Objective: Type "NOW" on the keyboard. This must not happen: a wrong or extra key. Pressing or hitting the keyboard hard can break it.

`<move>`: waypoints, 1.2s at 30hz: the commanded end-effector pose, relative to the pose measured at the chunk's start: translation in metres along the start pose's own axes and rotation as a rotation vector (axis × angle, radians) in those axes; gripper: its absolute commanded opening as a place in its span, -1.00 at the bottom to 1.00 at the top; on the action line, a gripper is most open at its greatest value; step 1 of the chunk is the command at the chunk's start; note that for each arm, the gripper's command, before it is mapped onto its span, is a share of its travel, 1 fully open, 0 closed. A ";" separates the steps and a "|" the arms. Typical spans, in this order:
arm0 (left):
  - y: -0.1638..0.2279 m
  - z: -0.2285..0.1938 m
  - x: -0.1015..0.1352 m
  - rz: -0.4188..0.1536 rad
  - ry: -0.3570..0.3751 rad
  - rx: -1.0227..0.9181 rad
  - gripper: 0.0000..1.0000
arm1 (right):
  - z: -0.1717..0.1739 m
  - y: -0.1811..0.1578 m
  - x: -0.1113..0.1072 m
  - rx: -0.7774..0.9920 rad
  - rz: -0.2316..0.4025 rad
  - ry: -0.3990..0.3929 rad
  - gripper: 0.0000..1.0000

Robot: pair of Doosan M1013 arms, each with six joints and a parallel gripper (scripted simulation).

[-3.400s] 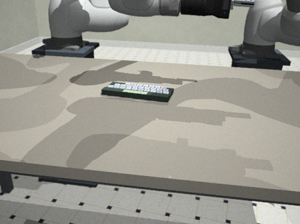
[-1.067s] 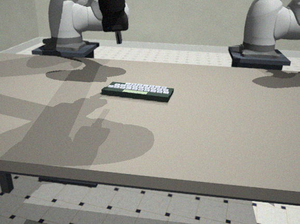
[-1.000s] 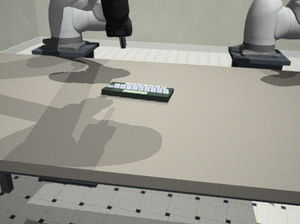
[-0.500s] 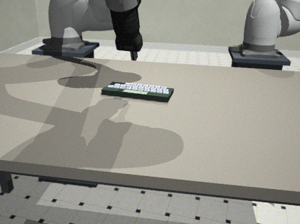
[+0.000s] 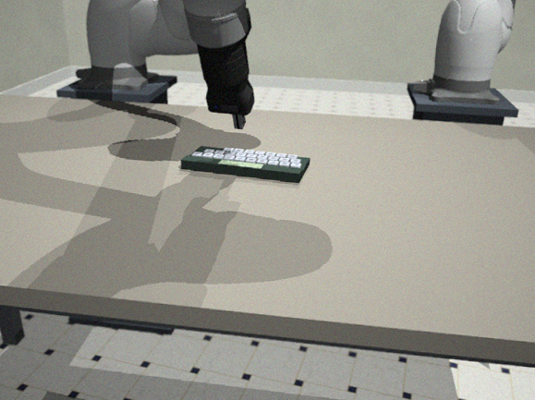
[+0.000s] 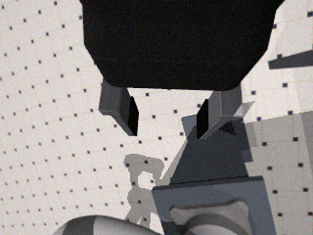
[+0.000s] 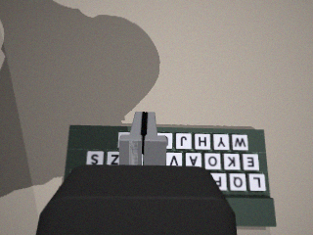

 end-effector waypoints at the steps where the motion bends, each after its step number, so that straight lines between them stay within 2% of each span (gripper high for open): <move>1: 0.025 -0.008 0.013 -0.088 0.010 -0.040 1.00 | 0.002 0.001 0.002 -0.001 0.002 -0.002 -1.00; 7: 0.058 -0.028 0.036 -0.243 0.008 -0.136 1.00 | 0.009 0.000 0.020 -0.001 0.002 -0.002 -1.00; 14: 0.075 -0.042 0.051 -0.341 -0.003 -0.202 1.00 | 0.013 0.000 0.028 -0.001 0.002 -0.002 -1.00; 22: 0.080 -0.047 0.055 -0.368 -0.007 -0.222 1.00 | 0.013 0.000 0.028 -0.001 0.002 -0.002 -1.00; 36: 0.080 -0.047 0.055 -0.370 -0.007 -0.223 1.00 | 0.016 0.000 0.034 -0.001 0.002 -0.002 -1.00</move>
Point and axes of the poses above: on each arm, the point where the finger pads meet when closed, its own x axis out along the fingers, its own y axis across the jaws, z = x × y, the point moved 5 cm from there along -x, back along the fingers, and after that the axes turned 5 degrees about -x, right-handed, at the moved point
